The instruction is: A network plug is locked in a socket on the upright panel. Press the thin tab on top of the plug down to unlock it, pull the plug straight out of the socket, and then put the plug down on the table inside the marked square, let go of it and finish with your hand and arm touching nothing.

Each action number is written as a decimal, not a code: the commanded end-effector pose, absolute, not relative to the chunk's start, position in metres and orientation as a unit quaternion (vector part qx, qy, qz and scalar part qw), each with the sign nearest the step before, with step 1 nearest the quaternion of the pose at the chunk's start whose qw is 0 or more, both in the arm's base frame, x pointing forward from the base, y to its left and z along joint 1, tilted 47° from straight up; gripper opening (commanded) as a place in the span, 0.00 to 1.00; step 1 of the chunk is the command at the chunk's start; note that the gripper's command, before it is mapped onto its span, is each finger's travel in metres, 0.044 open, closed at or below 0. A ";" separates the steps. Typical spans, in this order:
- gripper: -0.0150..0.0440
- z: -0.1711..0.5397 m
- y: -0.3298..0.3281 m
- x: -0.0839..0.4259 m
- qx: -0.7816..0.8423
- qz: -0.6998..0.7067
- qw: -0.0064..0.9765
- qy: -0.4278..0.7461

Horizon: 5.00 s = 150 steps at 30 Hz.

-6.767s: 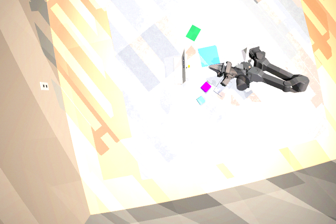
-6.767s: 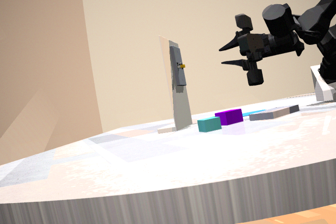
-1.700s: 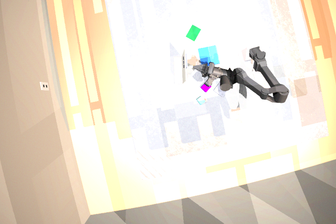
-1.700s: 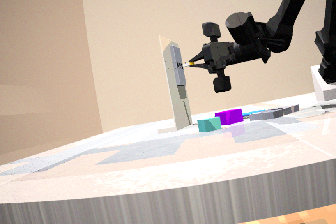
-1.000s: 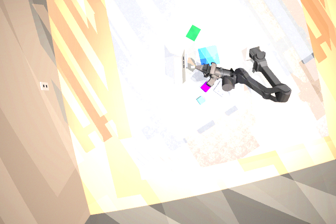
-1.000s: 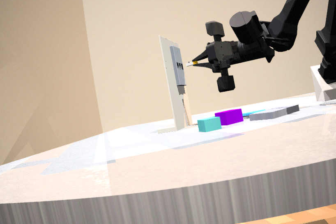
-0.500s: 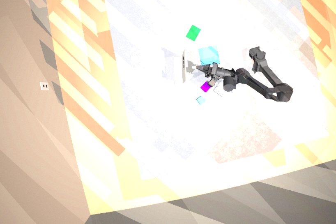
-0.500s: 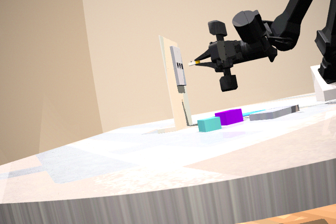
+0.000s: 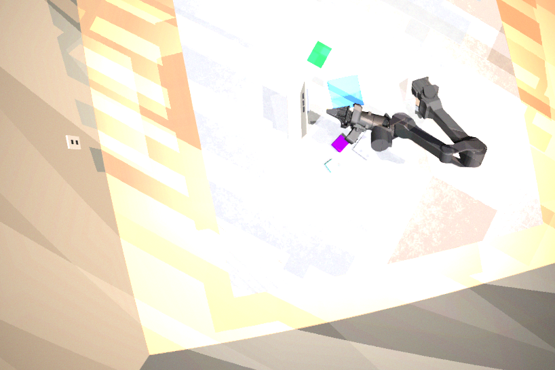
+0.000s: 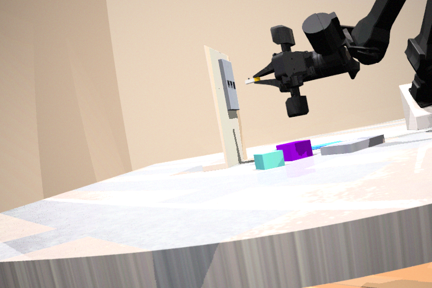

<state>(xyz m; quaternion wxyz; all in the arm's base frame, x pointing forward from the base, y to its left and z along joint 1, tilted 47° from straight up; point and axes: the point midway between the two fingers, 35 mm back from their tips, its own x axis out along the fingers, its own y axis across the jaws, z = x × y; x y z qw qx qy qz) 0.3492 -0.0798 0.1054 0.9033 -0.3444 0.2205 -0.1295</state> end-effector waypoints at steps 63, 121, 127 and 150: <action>0.25 0.088 -0.120 0.305 -0.385 0.008 0.870 0.307; 0.25 -0.015 -0.072 0.250 -0.282 0.357 0.856 0.246; 0.25 -0.020 -0.067 0.251 -0.282 0.357 0.856 0.246; 0.25 -0.036 -0.048 0.252 -0.281 0.357 0.857 0.245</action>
